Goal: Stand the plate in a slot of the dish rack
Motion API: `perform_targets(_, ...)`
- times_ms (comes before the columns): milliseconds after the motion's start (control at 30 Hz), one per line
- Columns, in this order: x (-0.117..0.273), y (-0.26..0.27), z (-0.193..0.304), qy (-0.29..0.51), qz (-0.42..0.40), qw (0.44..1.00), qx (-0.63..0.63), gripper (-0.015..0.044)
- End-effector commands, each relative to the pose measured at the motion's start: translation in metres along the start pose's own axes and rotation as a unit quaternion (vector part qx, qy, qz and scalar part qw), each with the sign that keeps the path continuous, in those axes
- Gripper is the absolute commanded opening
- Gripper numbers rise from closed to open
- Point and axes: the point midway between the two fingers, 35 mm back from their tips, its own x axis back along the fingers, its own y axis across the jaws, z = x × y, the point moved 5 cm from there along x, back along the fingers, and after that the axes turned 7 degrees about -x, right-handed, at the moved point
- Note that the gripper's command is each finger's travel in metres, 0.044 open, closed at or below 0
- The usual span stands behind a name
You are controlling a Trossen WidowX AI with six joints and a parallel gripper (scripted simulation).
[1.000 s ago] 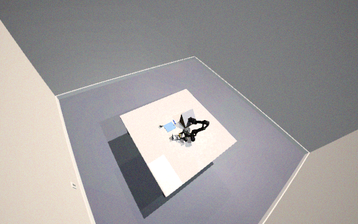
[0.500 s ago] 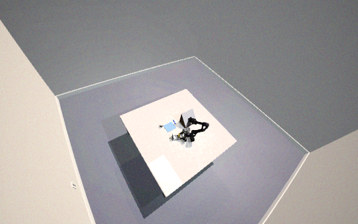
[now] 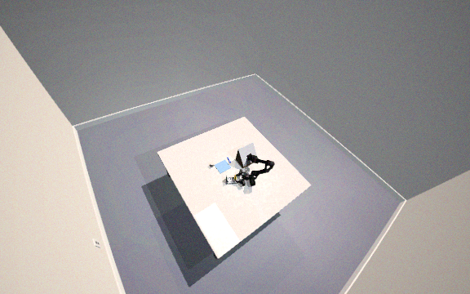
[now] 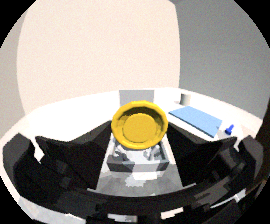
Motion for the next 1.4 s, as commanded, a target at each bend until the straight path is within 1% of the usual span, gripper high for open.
perform_targets(0, 0.000, 0.000, 0.000, 0.000, 0.000, 1.000, 0.000, 0.0210)
perform_targets(233, 0.000, 0.000, 0.000, 0.000, 0.000, 1.000, 0.000, 0.0394)
perform_targets(267, 0.000, 0.000, 0.000, 0.000, 0.000, 1.000, 0.000, 0.0400)
perform_targets(567, -0.001, 0.002, -0.005, 0.000, 0.002, 1.000, 0.001, 0.0400)
perform_targets(1000, -0.005, 0.030, -0.111, -0.005, 0.007, 1.000, 0.021, 0.0400)
perform_targets(1167, -0.005, 0.030, -0.112, -0.005, 0.008, 1.000, 0.024, 0.0400)
perform_targets(1367, -0.020, 0.025, -0.115, 0.015, 0.051, 0.993, 0.102, 0.0400)
